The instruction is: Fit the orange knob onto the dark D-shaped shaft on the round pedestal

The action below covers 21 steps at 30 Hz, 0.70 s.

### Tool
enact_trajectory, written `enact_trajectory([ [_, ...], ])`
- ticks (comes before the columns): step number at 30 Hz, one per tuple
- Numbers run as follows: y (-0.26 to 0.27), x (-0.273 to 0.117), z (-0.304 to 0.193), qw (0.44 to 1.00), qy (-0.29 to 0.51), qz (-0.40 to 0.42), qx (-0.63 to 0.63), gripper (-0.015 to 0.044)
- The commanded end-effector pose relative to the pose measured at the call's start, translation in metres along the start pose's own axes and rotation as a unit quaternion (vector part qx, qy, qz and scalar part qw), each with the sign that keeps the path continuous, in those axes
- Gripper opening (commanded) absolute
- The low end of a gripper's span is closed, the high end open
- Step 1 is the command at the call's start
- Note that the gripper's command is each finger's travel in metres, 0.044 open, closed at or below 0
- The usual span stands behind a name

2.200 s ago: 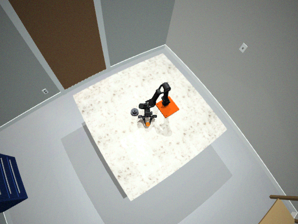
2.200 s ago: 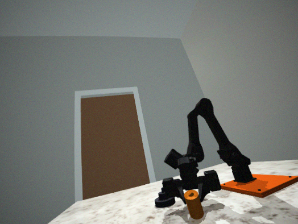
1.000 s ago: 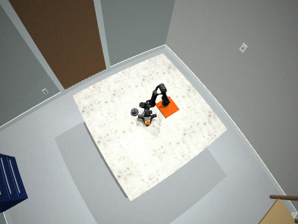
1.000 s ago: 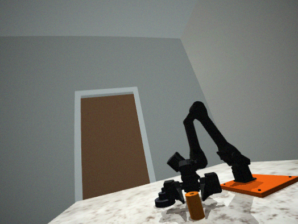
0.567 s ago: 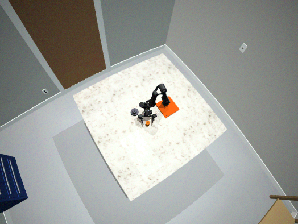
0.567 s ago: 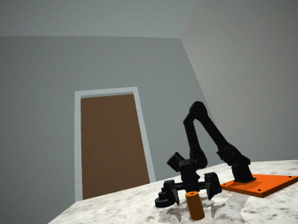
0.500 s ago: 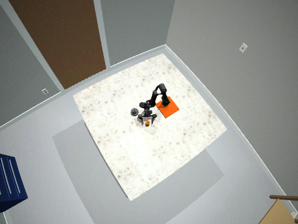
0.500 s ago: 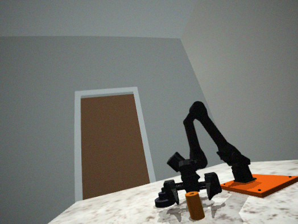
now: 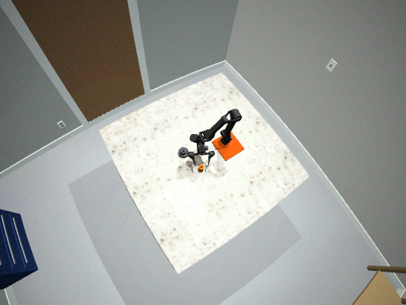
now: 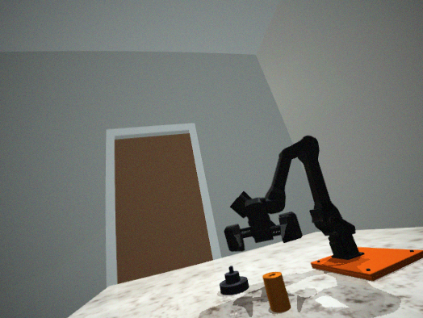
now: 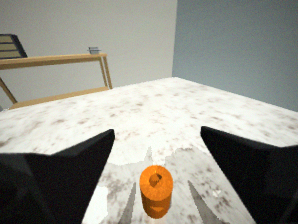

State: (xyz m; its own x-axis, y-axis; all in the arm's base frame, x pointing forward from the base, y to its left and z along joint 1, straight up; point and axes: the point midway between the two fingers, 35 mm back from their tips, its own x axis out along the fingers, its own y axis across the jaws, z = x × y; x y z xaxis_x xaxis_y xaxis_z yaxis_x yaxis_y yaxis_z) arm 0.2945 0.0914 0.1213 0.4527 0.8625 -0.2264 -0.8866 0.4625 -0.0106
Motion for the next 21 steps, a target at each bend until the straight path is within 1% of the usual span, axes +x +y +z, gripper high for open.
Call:
enact_trajectory([
  [1,-0.008,0.007,0.002,0.999,0.032,-0.009,0.015,0.0440],
  [6,-0.028,0.033,0.000,0.983,0.168,-0.027,0.062,0.0440],
  [11,-0.027,0.043,0.001,0.943,0.322,-0.030,0.075,0.0440],
  [15,-0.016,0.037,0.009,0.892,0.448,-0.022,0.058,0.0440],
  [19,-0.001,0.019,0.027,0.822,0.570,-0.007,0.016,0.0440],
  [21,0.003,0.010,0.035,0.794,0.607,-0.001,-0.003,0.0440],
])
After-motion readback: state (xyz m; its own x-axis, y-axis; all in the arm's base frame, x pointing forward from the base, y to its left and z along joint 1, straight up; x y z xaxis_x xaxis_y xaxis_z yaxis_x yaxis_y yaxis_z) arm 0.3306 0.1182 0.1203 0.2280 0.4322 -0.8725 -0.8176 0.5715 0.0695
